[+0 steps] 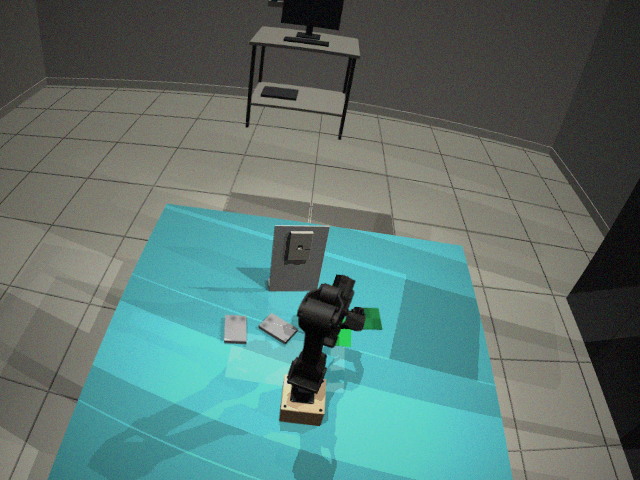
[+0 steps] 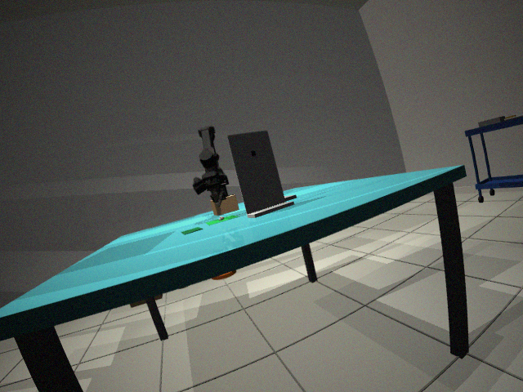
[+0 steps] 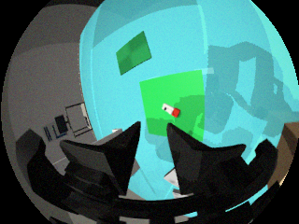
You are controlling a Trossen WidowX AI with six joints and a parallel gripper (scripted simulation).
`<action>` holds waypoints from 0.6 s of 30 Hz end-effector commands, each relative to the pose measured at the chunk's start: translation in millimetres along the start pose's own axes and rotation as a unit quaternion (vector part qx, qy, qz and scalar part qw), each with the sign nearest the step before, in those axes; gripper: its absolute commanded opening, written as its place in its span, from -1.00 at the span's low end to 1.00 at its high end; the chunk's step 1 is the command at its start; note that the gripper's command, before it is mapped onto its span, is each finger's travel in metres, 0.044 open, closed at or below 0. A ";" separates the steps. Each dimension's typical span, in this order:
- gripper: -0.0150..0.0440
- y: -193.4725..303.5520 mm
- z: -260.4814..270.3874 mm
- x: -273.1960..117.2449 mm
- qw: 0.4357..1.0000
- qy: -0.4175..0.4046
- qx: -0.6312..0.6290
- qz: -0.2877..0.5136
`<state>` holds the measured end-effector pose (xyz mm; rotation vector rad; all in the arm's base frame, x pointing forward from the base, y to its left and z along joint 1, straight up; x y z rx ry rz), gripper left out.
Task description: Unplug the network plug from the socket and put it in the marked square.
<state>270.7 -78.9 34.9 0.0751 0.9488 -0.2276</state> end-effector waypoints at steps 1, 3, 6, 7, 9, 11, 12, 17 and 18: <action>0.04 -0.7 5.6 -5.3 1.000 -0.003 -0.001 -0.001; 0.04 -0.8 7.1 -7.5 1.000 -0.003 -0.001 -0.001; 0.04 -1.0 9.3 -10.8 1.000 -0.003 -0.001 -0.001; 0.04 -1.0 10.0 -11.9 1.000 -0.003 -0.001 -0.001; 0.04 -1.1 11.3 -14.1 1.000 -0.003 -0.001 -0.001; 0.04 -1.2 12.7 -16.4 1.000 -0.003 -0.001 -0.001; 0.04 -1.3 13.3 -17.6 1.000 -0.003 -0.001 -0.001; 0.04 -1.5 16.5 -23.5 1.000 -0.003 -0.001 -0.001; 0.04 -1.6 17.1 -24.7 1.000 -0.003 -0.001 -0.001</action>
Point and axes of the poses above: the point midway between the two fingers, 35 mm back from their tips, its own x axis out along the fingers, its own z axis across the jaws, y = z × x, the point moved 2 cm from there along -x, back along the fingers, and after that the axes turned 4 degrees about -x, right-handed, at the moved point
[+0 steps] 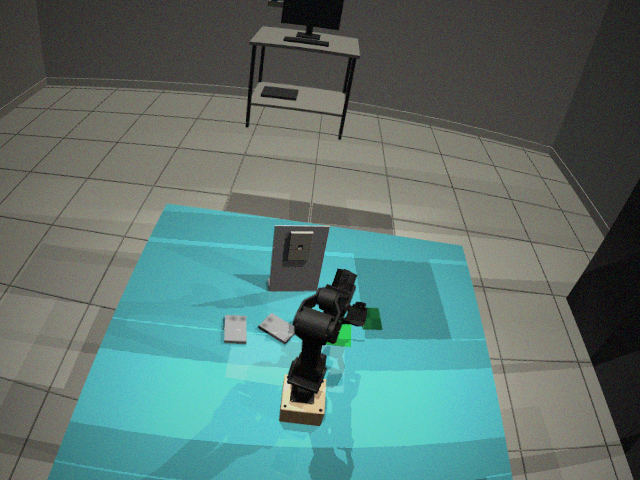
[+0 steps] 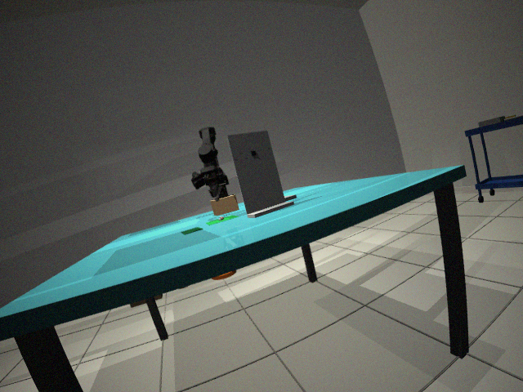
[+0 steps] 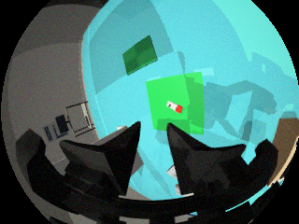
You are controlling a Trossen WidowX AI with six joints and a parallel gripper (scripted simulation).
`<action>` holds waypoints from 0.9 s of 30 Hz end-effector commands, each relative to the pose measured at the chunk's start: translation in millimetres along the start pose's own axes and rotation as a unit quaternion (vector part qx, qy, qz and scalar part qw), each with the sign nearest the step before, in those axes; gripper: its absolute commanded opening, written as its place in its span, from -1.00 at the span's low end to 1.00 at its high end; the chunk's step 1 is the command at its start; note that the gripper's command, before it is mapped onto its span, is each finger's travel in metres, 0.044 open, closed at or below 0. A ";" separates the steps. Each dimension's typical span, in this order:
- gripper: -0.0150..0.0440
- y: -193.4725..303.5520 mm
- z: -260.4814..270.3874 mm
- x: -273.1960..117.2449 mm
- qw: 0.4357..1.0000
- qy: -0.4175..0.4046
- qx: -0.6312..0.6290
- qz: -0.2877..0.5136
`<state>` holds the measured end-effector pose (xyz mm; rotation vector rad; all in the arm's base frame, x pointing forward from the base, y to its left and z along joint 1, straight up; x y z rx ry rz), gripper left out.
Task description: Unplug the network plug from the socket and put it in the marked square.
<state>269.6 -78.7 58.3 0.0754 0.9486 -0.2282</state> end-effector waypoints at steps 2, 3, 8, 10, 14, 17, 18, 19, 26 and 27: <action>0.04 -0.7 5.6 -7.5 1.000 -0.003 -0.001 -0.001; 0.04 -0.8 6.1 -8.7 1.000 -0.003 -0.001 -0.001; 0.04 -1.0 8.9 -15.0 1.000 -0.003 -0.001 -0.001; 0.04 -1.1 10.0 -17.5 1.000 -0.003 -0.001 -0.001; 0.04 -1.2 12.0 -22.8 1.000 -0.003 -0.001 -0.001; 0.04 -1.3 13.4 -26.8 1.000 -0.003 -0.001 -0.001; 0.04 -1.4 13.8 -28.1 1.000 -0.003 -0.001 -0.001; 0.04 -1.4 14.3 -29.5 1.000 -0.003 -0.001 -0.002; 0.04 -1.4 18.5 -33.6 1.000 0.000 0.000 0.000; 0.04 -1.5 21.0 -36.0 1.000 0.000 0.000 0.000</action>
Point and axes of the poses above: the point midway between the two fingers, 35 mm back from their tips, its own x axis out along the fingers, its own z axis across the jaws, y = z × x, the point moved 2 cm from there along -x, back along the fingers, and after that the axes turned 4 degrees about -x, right-handed, at the moved point
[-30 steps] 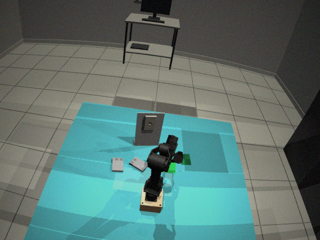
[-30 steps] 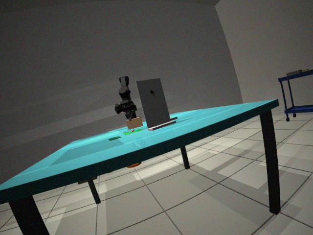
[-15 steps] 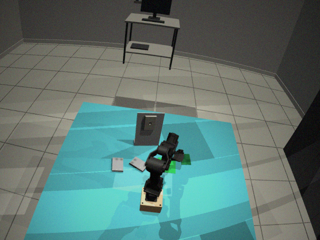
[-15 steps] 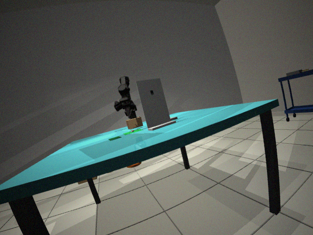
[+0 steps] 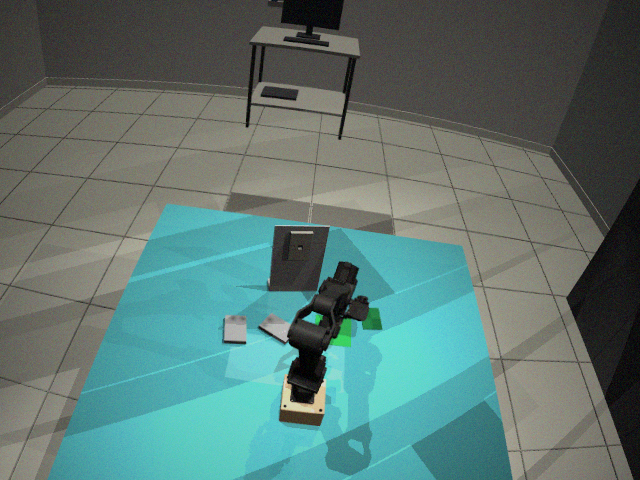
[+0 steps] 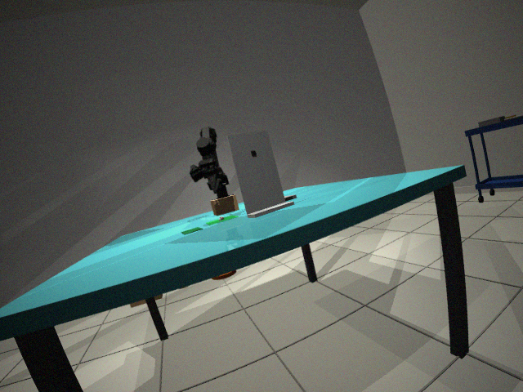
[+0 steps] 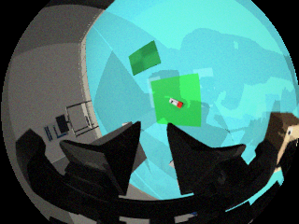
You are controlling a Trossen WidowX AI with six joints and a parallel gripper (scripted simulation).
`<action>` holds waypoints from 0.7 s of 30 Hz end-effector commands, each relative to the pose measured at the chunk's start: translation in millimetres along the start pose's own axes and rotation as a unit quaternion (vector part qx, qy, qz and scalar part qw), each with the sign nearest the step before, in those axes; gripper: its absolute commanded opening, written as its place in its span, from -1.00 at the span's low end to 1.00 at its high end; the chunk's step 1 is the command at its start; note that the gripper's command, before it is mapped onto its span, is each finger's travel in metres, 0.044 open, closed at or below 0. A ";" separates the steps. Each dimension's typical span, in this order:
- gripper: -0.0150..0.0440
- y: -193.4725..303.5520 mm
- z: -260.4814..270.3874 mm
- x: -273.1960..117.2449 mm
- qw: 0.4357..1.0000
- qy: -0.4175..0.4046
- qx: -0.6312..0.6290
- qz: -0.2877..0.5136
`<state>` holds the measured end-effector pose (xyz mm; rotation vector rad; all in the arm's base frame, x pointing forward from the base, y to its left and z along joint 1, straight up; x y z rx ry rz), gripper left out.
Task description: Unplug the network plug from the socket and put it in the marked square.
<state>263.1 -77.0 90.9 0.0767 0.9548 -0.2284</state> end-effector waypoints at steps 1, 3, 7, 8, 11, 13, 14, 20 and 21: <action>0.04 -0.7 10.0 -8.2 1.000 -0.004 0.000 0.000; 0.04 -1.1 14.9 -13.2 1.000 -0.004 0.000 -0.001; 0.04 -1.7 24.1 -24.0 1.000 -0.004 0.000 -0.001; 0.04 -1.9 26.3 -26.7 1.000 -0.004 0.000 -0.001; 0.04 -2.3 32.7 -35.4 1.000 -0.005 -0.001 -0.001; 0.04 -2.6 36.7 -41.3 1.000 -0.005 -0.001 -0.001; 0.04 -2.7 38.6 -44.4 1.000 -0.005 -0.001 -0.001; 0.04 -3.5 49.2 -63.4 1.000 -0.005 -0.001 -0.001; 0.04 -3.6 50.8 -66.7 1.000 -0.005 -0.001 -0.001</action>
Point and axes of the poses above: the point midway between the two fingers, 35 mm back from their tips, its own x axis out along the fingers, its own z axis across the jaws, y = z × x, the point moved 2 cm from there along -x, back along the fingers, and after that the axes turned 4 degrees about -x, right-handed, at the moved point
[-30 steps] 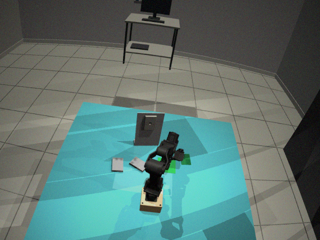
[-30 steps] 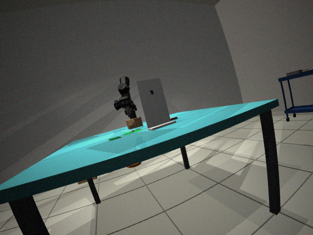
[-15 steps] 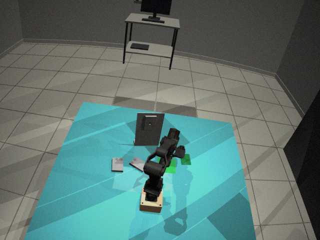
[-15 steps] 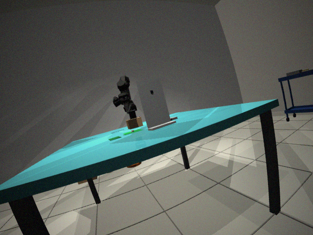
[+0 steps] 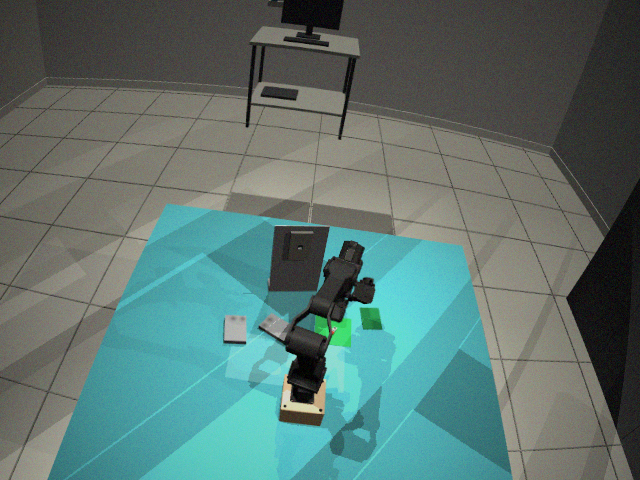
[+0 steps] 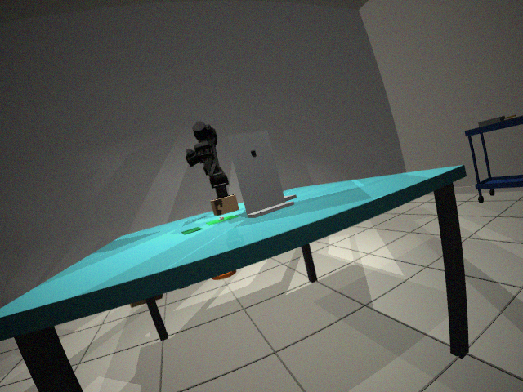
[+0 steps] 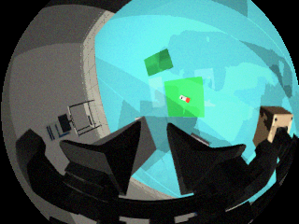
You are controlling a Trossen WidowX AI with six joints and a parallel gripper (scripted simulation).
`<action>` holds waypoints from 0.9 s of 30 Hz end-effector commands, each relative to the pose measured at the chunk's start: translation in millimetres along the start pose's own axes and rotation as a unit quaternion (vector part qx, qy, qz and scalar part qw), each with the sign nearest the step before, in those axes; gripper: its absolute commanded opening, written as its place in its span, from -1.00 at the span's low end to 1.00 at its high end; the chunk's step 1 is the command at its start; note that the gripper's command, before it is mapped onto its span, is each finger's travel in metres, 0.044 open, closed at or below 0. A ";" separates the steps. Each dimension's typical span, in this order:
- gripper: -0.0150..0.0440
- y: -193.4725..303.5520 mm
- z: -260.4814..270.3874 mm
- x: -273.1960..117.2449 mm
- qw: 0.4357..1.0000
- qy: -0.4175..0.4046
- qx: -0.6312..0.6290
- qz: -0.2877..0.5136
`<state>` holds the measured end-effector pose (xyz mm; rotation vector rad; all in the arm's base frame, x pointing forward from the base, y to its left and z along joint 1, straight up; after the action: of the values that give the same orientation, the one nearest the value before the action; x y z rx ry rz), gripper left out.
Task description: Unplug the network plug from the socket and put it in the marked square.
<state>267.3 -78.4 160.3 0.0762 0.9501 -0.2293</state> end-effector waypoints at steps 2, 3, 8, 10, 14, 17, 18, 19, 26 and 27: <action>0.04 -0.9 10.3 -19.2 1.000 -0.003 -0.001 -0.001; 0.04 -1.0 11.8 -22.6 1.000 -0.003 -0.001 -0.001; 0.04 -1.4 16.5 -34.6 1.000 -0.003 -0.001 -0.001; 0.13 -1.4 16.5 -34.6 1.000 -0.003 -0.001 -0.001; 0.48 -1.4 16.5 -34.6 1.000 -0.003 -0.001 -0.001; 0.75 -1.4 16.5 -34.6 1.000 -0.003 -0.001 -0.001; 0.84 -1.4 16.5 -34.6 1.000 -0.003 -0.001 -0.001; 0.93 -1.4 16.5 -34.6 1.000 -0.003 -0.001 -0.001; 1.00 -1.4 16.5 -34.6 1.000 -0.003 -0.001 -0.001; 1.00 -1.4 16.5 -34.6 1.000 -0.003 -0.001 -0.001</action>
<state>261.0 -76.7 197.8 0.0752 0.9428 -0.2302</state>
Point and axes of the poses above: the point midway between the two fingers, 35 mm back from their tips, its own x axis out along the fingers, its own z axis across the jaws, y = z × x, the point moved 2 cm from there along -x, back along the fingers, and after that the axes turned 4 degrees about -x, right-handed, at the moved point
